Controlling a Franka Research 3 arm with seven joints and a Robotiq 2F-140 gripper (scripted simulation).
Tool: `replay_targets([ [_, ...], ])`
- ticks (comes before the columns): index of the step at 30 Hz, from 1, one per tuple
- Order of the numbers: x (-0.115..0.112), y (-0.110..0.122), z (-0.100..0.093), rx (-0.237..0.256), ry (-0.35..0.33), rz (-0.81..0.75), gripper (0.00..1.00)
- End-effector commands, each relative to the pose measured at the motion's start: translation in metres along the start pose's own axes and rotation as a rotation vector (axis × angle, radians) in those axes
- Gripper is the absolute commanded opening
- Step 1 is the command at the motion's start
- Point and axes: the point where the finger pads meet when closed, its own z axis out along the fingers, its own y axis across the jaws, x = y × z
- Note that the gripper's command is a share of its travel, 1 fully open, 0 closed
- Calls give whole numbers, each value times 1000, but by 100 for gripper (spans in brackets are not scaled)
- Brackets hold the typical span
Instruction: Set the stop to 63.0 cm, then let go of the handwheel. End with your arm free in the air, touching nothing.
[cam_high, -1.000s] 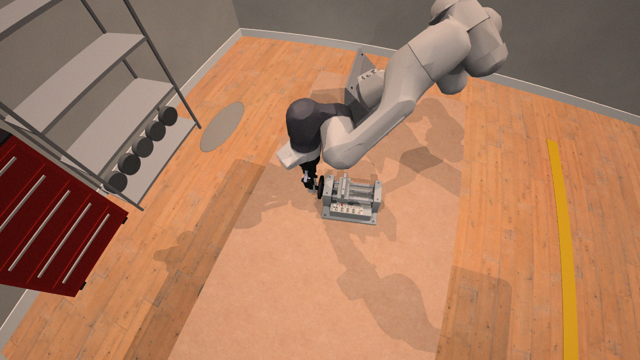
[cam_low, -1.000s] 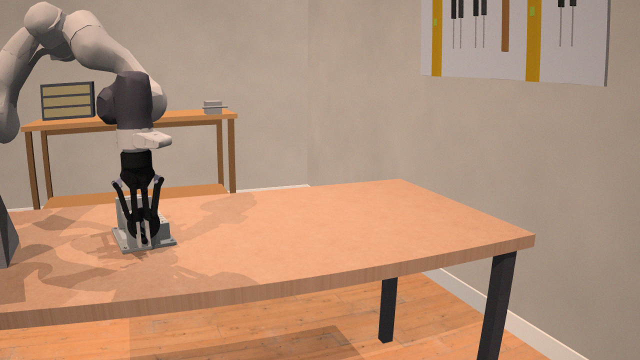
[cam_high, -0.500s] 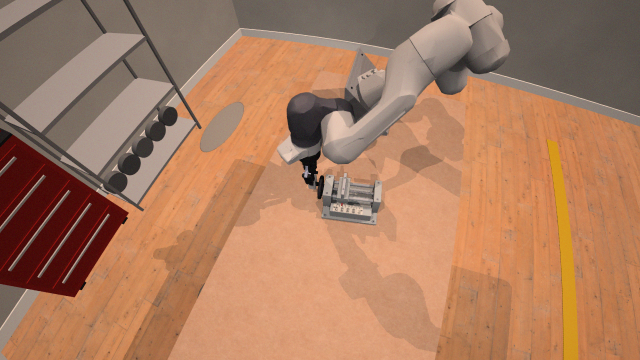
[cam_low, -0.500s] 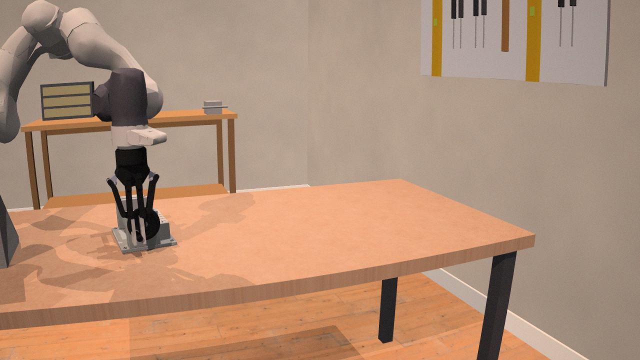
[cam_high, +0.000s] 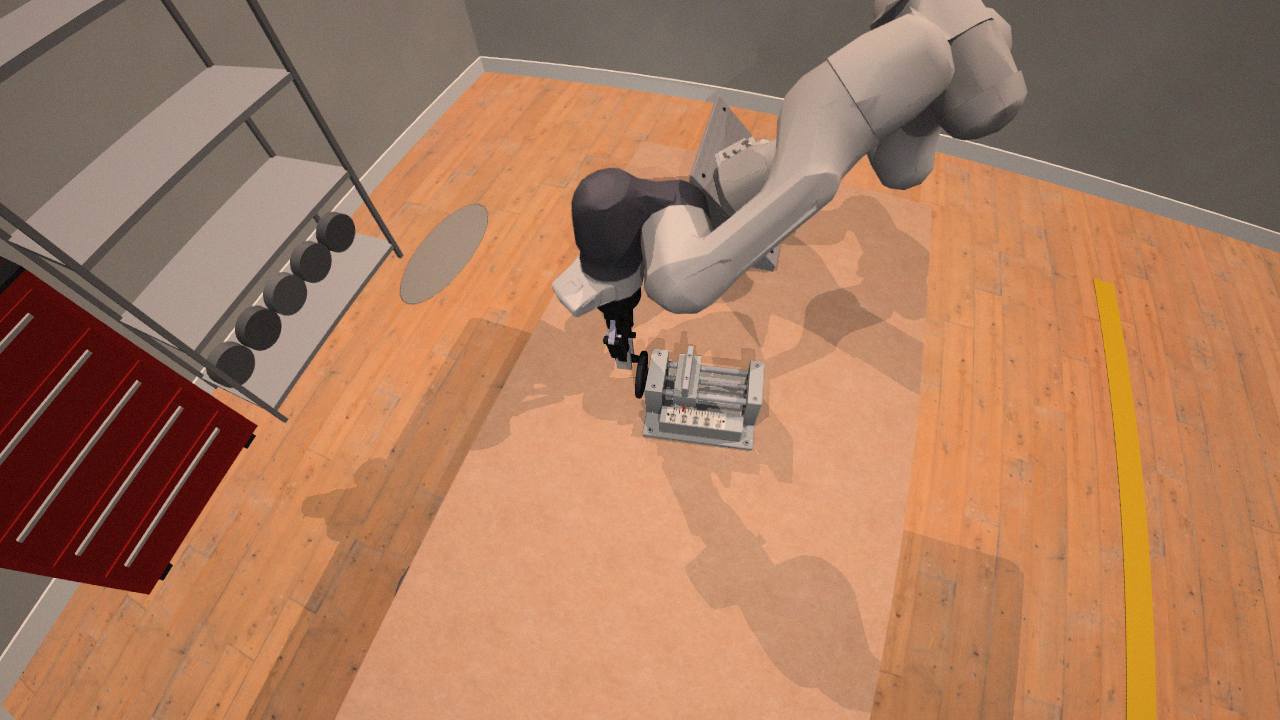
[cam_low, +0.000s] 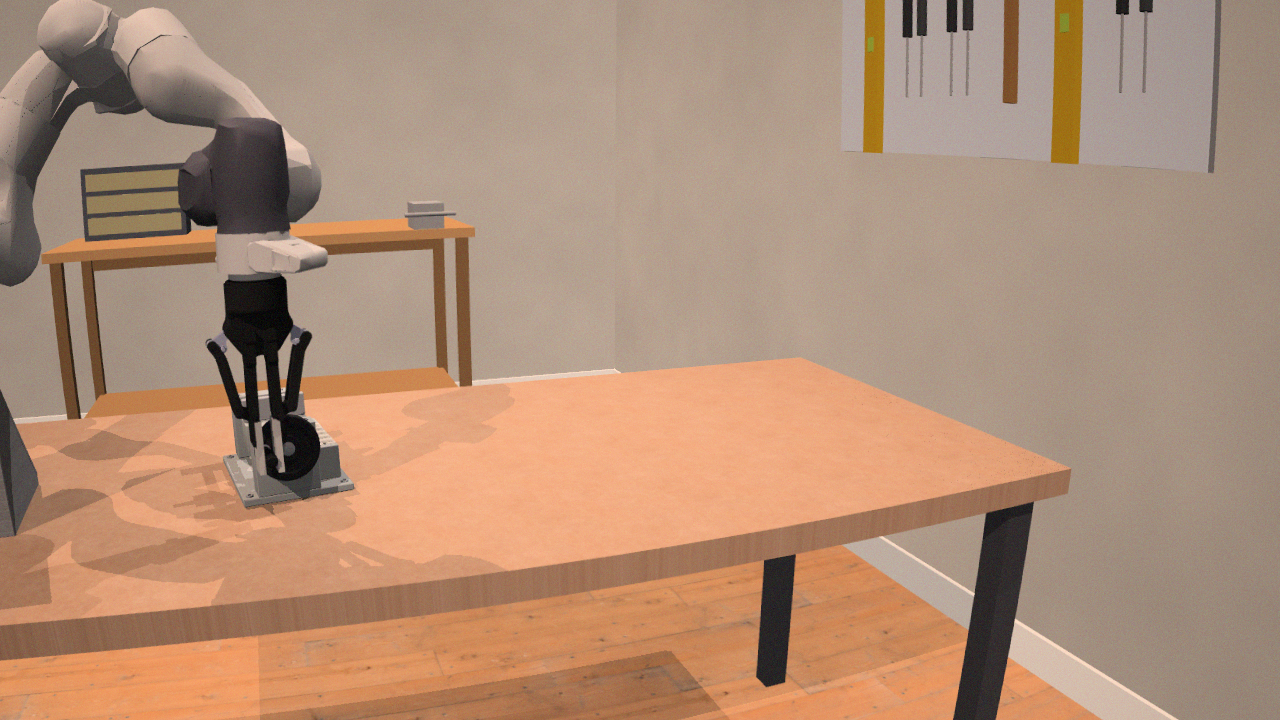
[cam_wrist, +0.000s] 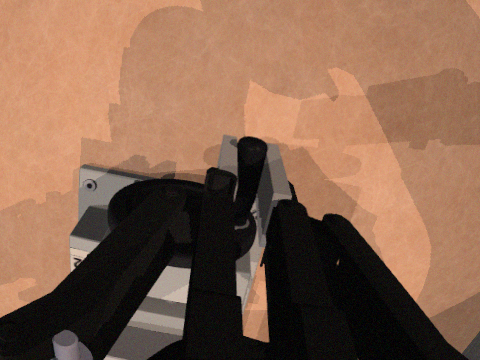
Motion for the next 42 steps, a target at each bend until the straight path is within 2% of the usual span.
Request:
replay_targets([
  [1, 0, -4, -12, 1, -1, 0, 4],
  [21, 0, -26, -27, 1, -1, 0, 4],
  [42, 0, -52, -17, 1, -1, 0, 4],
])
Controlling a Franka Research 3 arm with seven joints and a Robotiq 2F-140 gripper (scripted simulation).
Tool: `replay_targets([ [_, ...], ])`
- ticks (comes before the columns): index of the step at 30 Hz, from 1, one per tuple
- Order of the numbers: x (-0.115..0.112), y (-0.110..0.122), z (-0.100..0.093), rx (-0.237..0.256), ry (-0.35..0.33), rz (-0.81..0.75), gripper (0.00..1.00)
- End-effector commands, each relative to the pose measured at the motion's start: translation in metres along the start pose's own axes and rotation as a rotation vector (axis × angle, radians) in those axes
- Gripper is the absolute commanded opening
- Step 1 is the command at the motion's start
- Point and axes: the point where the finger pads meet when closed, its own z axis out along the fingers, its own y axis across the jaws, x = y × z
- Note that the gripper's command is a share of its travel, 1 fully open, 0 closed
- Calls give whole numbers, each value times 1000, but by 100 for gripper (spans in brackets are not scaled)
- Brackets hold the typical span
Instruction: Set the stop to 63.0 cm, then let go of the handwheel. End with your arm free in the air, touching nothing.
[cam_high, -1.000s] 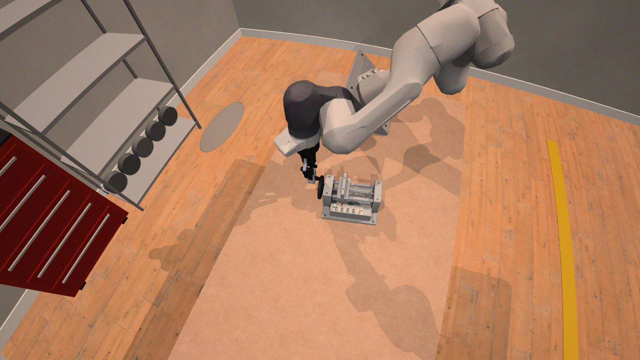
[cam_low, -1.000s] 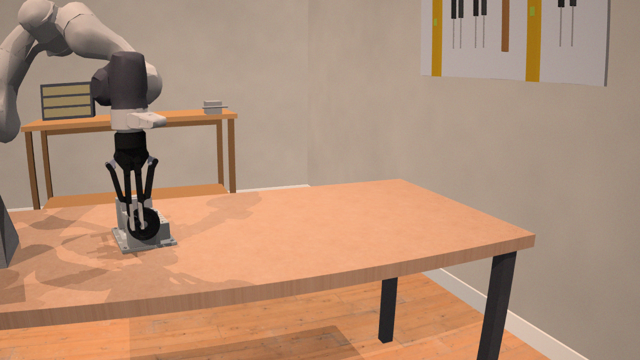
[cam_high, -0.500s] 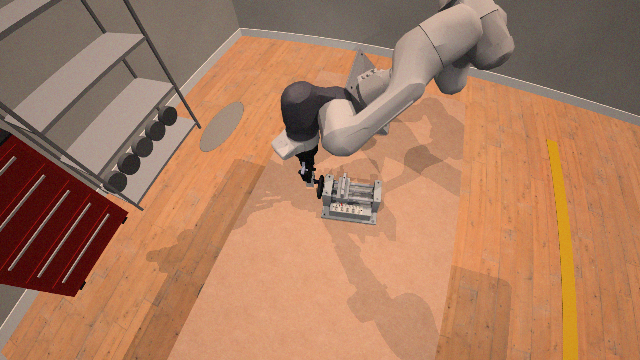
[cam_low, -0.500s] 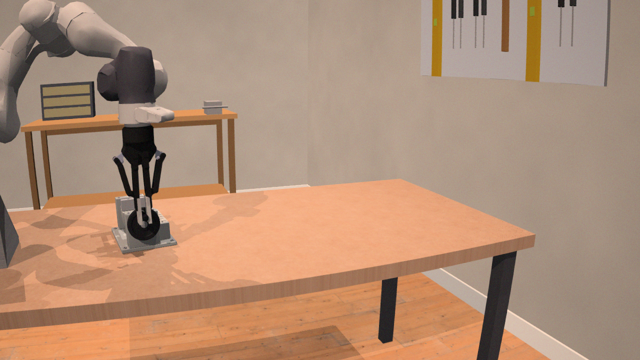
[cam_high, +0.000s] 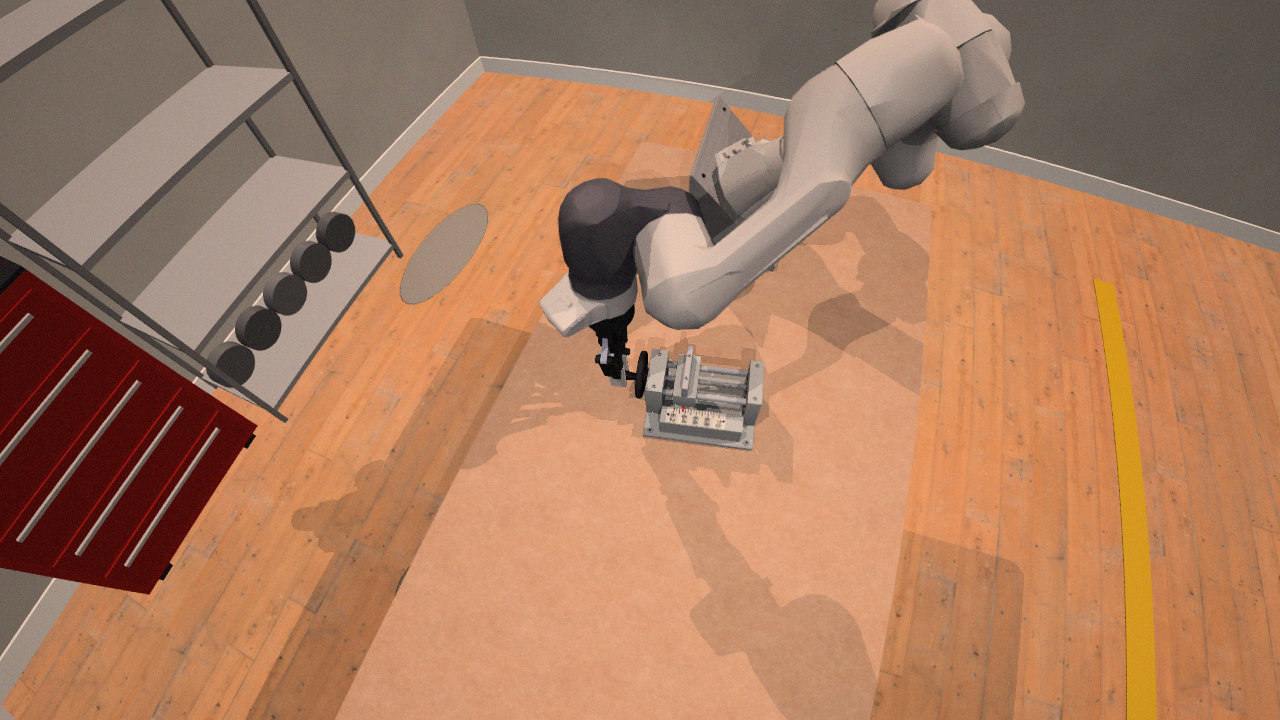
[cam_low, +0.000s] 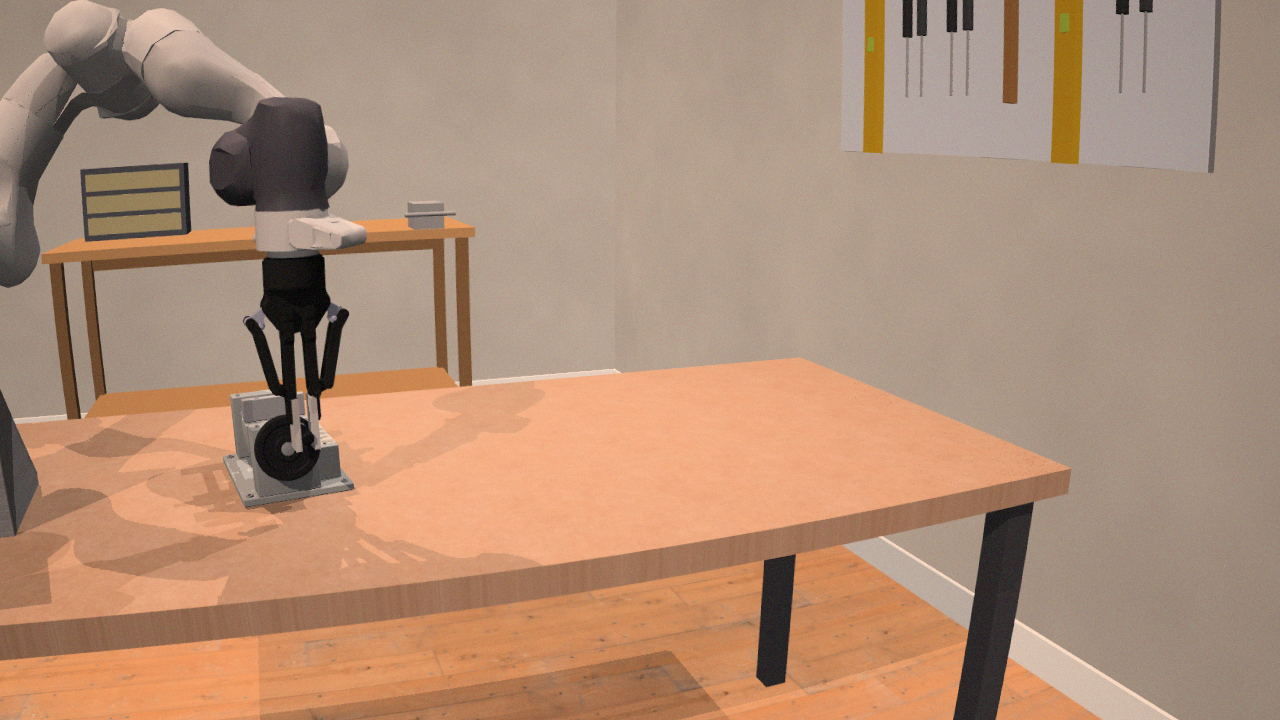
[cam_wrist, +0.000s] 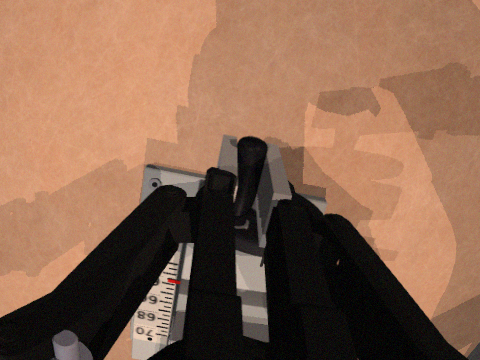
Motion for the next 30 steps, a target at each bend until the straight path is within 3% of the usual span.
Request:
replay_targets([
  [1, 0, -6, 8, 0, 0, 8, 4],
  [13, 0, -6, 42, 0, 0, 8, 4],
  [30, 0, 17, 55, 0, 0, 8, 4],
])
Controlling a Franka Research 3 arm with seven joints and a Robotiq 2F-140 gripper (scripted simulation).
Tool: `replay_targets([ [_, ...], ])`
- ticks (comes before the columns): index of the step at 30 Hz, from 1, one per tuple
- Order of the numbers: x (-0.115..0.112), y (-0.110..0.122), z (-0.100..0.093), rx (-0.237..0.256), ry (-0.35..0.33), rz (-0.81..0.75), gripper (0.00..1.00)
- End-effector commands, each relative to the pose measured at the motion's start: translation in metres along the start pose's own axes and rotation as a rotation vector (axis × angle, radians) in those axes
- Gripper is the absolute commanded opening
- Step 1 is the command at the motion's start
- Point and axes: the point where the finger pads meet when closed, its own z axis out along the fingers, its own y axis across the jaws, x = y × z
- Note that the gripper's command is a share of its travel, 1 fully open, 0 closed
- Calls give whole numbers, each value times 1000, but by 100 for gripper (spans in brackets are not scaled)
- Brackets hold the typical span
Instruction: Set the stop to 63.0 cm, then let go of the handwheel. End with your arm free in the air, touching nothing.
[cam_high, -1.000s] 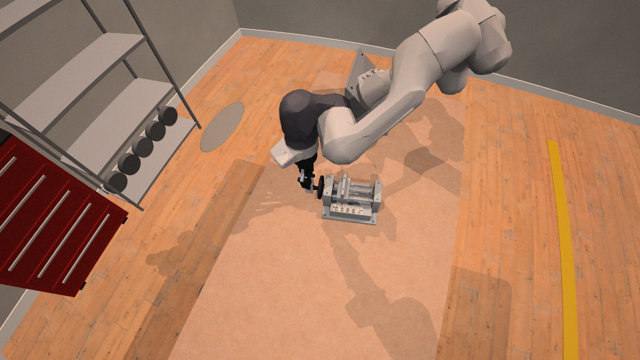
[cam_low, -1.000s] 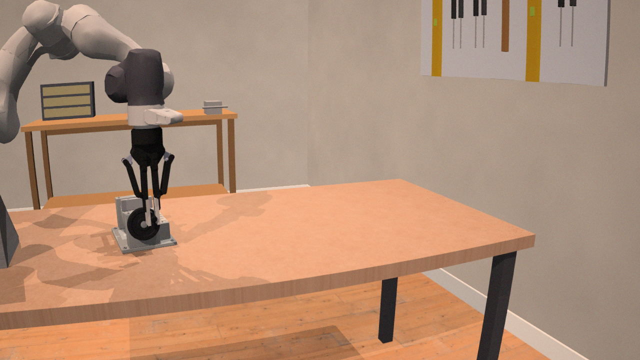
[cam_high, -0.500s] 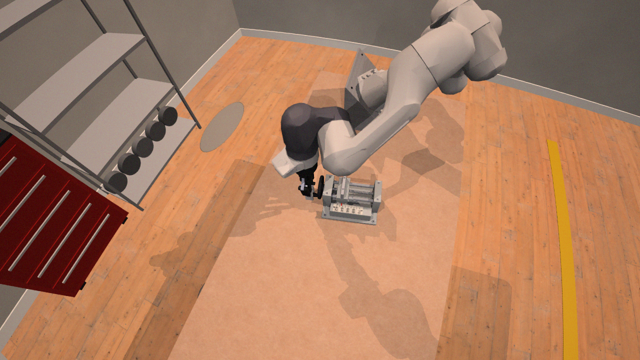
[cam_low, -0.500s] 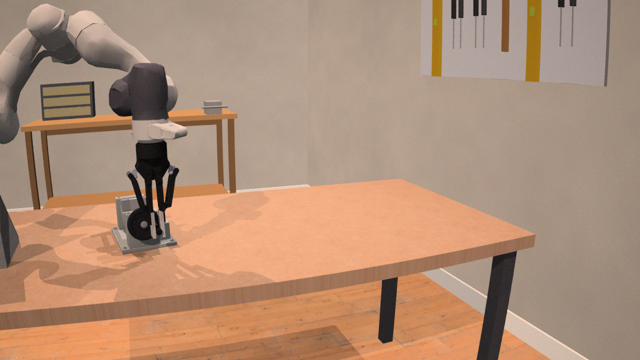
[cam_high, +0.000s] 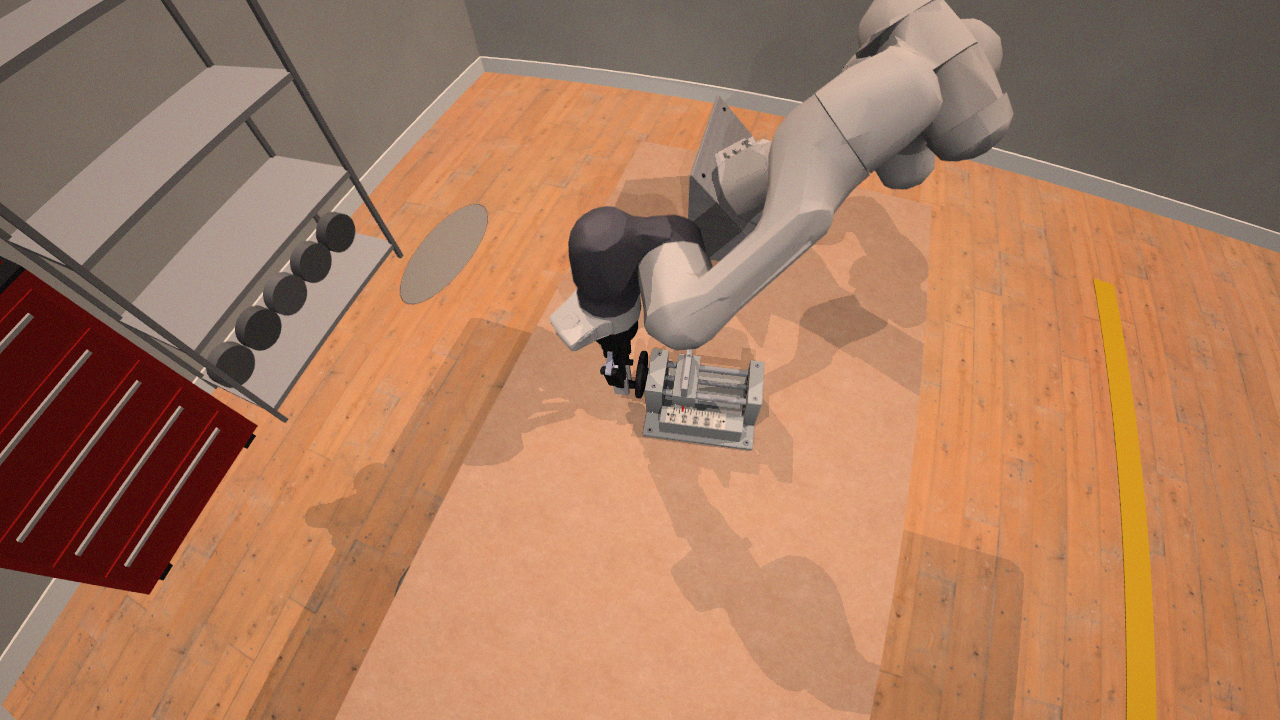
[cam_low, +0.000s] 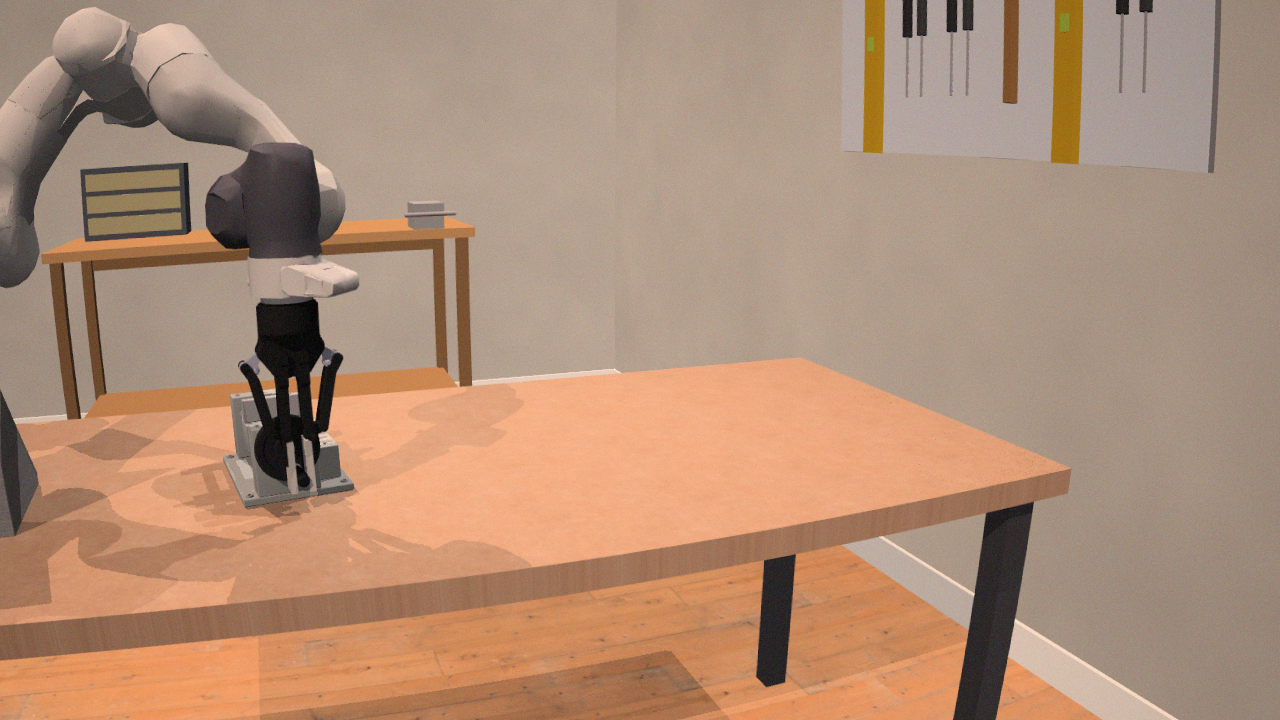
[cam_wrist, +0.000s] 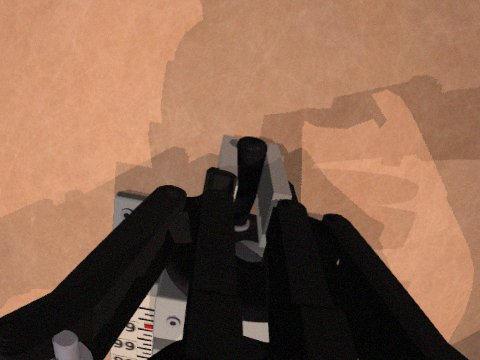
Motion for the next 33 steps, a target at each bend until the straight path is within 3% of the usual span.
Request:
replay_targets([
  [1, 0, 6, 2, 1, -2, -10, 4],
  [19, 0, 31, -9, 1, -2, -10, 4],
  [33, 0, 32, -45, 1, -2, -10, 4],
])
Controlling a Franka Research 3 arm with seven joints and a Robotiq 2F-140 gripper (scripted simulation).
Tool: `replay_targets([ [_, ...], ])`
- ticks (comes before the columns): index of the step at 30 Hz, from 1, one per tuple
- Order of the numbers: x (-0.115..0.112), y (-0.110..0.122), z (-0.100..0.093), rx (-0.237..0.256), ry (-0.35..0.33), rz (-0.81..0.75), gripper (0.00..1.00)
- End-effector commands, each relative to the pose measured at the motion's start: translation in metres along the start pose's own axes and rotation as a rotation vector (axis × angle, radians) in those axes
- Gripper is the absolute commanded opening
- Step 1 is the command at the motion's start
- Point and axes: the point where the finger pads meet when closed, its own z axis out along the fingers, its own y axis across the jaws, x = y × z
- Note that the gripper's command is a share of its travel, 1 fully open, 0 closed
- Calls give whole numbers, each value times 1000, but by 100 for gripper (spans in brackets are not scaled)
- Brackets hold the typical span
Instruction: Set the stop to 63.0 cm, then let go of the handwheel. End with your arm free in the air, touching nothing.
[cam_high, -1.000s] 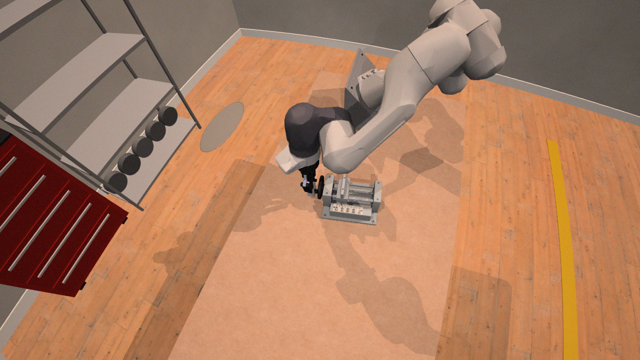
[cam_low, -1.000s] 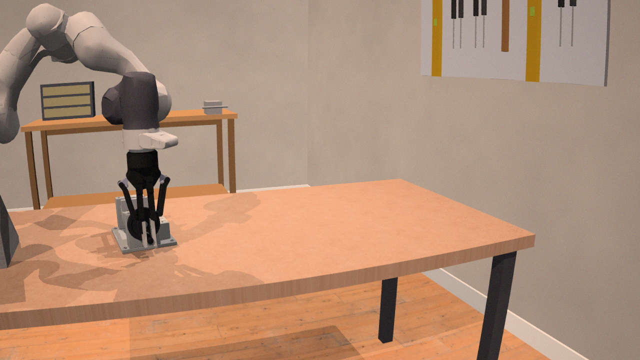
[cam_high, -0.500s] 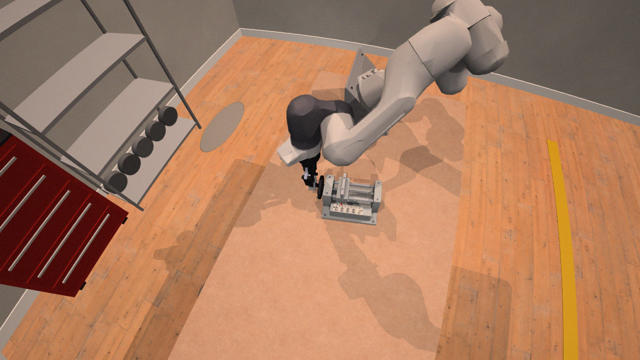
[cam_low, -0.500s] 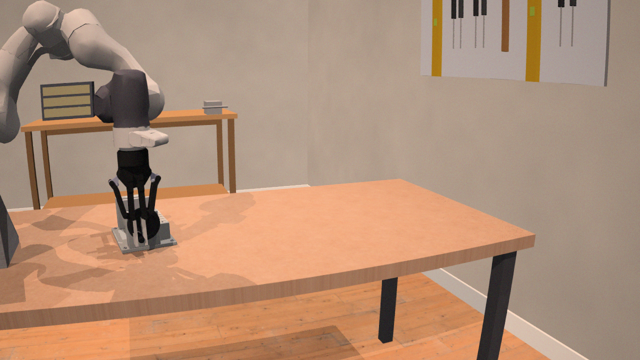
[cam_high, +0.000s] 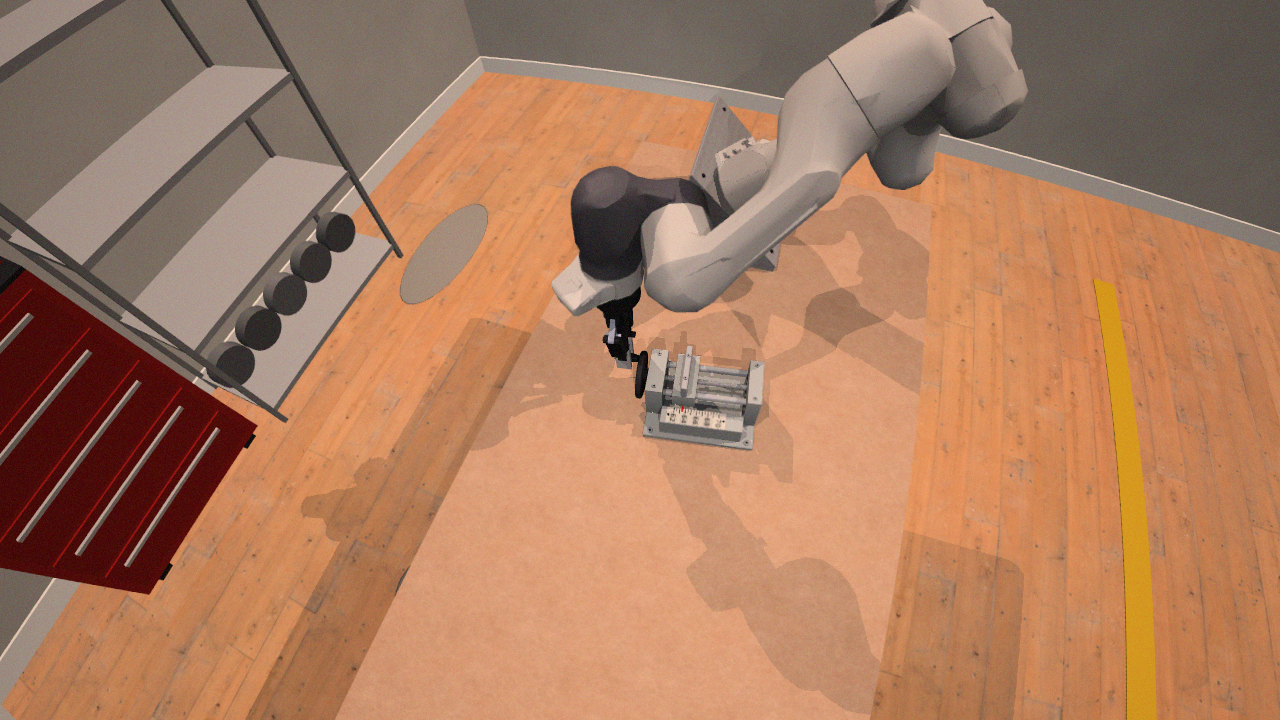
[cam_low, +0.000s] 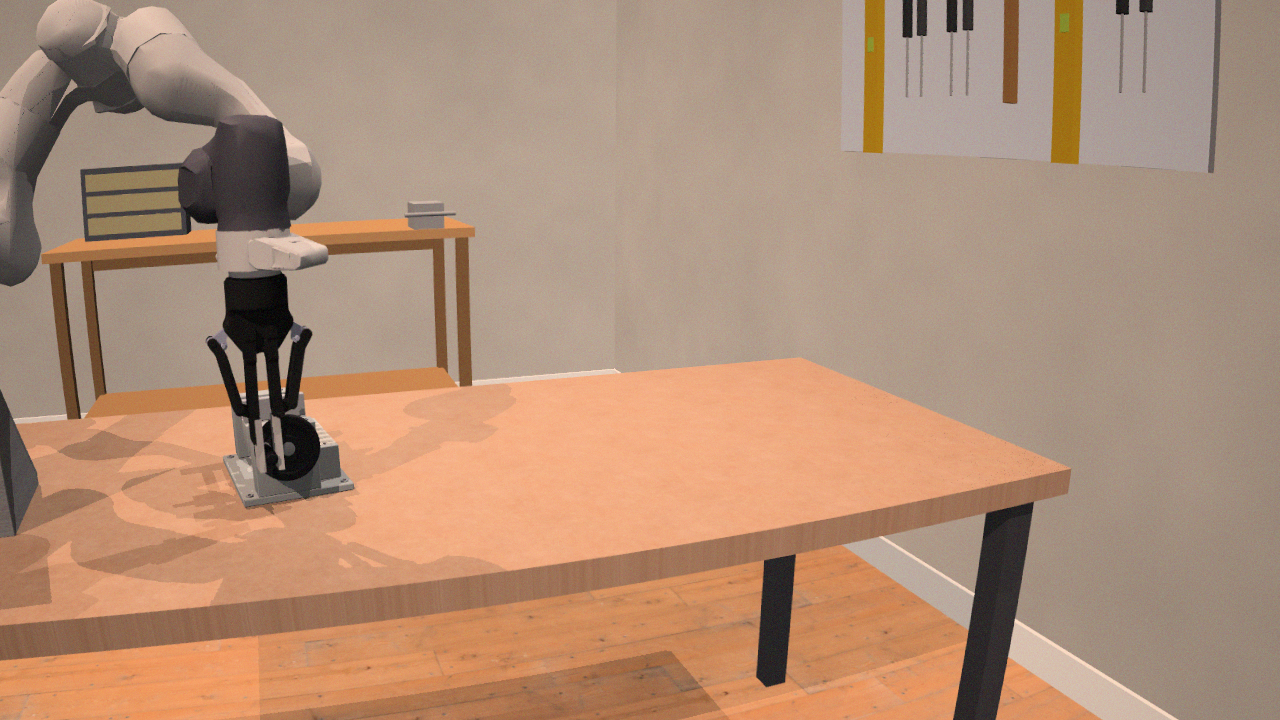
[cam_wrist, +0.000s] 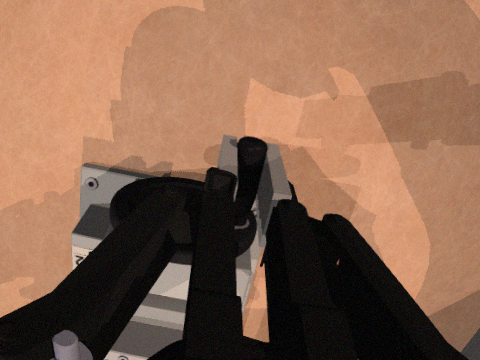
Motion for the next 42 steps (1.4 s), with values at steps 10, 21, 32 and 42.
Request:
replay_targets([
  [10, 0, -16, -21, 2, -1, 1, 4],
  [21, 0, -27, -24, 2, 0, 1, 4],
  [32, 0, -41, -22, 2, 0, 1, 4],
  [42, 0, -50, -16, 2, 0, 1, 4],
])
